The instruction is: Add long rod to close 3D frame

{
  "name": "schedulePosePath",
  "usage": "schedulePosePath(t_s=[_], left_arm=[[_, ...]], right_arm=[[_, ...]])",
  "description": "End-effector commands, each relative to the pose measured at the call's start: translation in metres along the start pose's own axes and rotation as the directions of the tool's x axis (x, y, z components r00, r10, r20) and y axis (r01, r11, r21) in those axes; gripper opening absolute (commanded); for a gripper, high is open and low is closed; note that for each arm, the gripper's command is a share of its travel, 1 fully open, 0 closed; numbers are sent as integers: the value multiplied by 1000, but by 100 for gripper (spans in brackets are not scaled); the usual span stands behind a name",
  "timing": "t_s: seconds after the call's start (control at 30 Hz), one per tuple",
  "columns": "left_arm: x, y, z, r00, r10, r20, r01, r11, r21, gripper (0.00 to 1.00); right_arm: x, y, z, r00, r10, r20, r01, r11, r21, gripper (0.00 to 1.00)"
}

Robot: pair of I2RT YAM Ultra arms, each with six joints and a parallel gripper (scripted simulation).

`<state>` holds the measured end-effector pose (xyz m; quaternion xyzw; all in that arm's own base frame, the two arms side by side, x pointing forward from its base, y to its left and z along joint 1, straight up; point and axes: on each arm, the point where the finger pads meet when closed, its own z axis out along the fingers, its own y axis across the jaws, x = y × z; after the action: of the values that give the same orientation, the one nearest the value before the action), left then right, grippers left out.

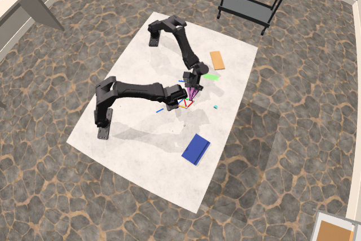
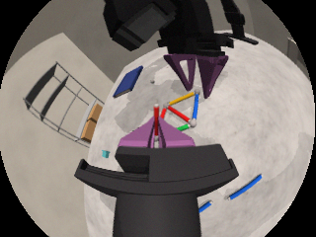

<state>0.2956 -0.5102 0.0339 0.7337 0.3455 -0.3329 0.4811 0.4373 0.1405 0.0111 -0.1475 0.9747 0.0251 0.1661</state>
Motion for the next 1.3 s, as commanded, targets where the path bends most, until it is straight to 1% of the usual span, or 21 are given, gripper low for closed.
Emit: schedulePosePath(t_s=[0.0,0.07,0.1,0.17,0.2,0.27,0.3,0.43,0.8,0.83,1.0,1.27], left_arm=[[-7,18,-4,1000,28,13,-28,999,-28,0],[-7,18,-4,1000,28,13,-28,999,-28,0],[-7,18,-4,1000,28,13,-28,999,-28,0],[-7,18,-4,1000,28,13,-28,999,-28,0],[-7,18,-4,1000,28,13,-28,999,-28,0],[-7,18,-4,1000,28,13,-28,999,-28,0],[-7,18,-4,1000,28,13,-28,999,-28,0],[-7,18,-4,1000,28,13,-28,999,-28,0],[-7,18,-4,1000,28,14,-28,999,-28,0],[-7,18,-4,1000,28,14,-28,999,-28,0],[-7,18,-4,1000,28,14,-28,999,-28,0],[-8,17,-4,999,28,16,-28,999,-26,0]], right_arm=[[-13,-5,-3,1000,12,28,-12,1000,4,30],[-13,-5,-3,1000,12,28,-12,1000,4,30],[-13,-5,-3,1000,12,28,-12,1000,4,26],[-11,-2,-5,999,10,35,-10,1000,3,26],[-11,-2,-5,999,10,35,-10,1000,3,22],[-11,-2,-5,999,10,35,-10,1000,3,22],[-11,-2,-5,999,10,35,-10,1000,3,18],[-12,-2,-7,999,12,42,-12,1000,4,18],[-12,-1,-10,999,11,46,-12,1000,3,2],[-7,-1,-8,999,12,37,-12,1000,4,1],[-8,-1,-7,999,12,47,-12,1000,4,0],[-33,-1,-22,992,7,123,-7,1000,5,0]])
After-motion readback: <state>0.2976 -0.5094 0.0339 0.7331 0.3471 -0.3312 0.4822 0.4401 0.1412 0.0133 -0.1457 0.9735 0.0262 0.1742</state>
